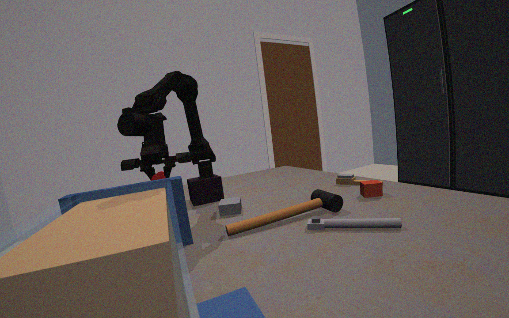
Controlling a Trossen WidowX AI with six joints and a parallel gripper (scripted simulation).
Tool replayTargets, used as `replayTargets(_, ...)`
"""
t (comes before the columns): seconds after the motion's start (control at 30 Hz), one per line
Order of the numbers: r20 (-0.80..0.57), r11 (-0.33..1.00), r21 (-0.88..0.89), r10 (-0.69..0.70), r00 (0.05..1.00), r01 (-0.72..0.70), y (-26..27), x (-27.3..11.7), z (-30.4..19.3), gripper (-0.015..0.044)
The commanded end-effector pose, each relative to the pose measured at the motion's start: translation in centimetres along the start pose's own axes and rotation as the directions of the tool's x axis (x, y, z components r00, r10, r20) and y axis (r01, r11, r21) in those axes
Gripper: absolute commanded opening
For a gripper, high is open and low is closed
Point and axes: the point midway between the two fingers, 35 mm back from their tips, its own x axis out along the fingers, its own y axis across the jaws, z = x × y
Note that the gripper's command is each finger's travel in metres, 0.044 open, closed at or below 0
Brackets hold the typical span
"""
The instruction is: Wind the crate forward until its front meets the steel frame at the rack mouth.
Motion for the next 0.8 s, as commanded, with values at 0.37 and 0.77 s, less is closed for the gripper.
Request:
replayTargets(0.37,-0.025,1.000,0.004,0.014,1.000,-0.014,1.1,0.1,-2.6,0.0000)
replayTargets(0.77,-0.027,1.000,0.004,0.014,1.000,-0.014,1.5,0.0,-4.1,0.0000)
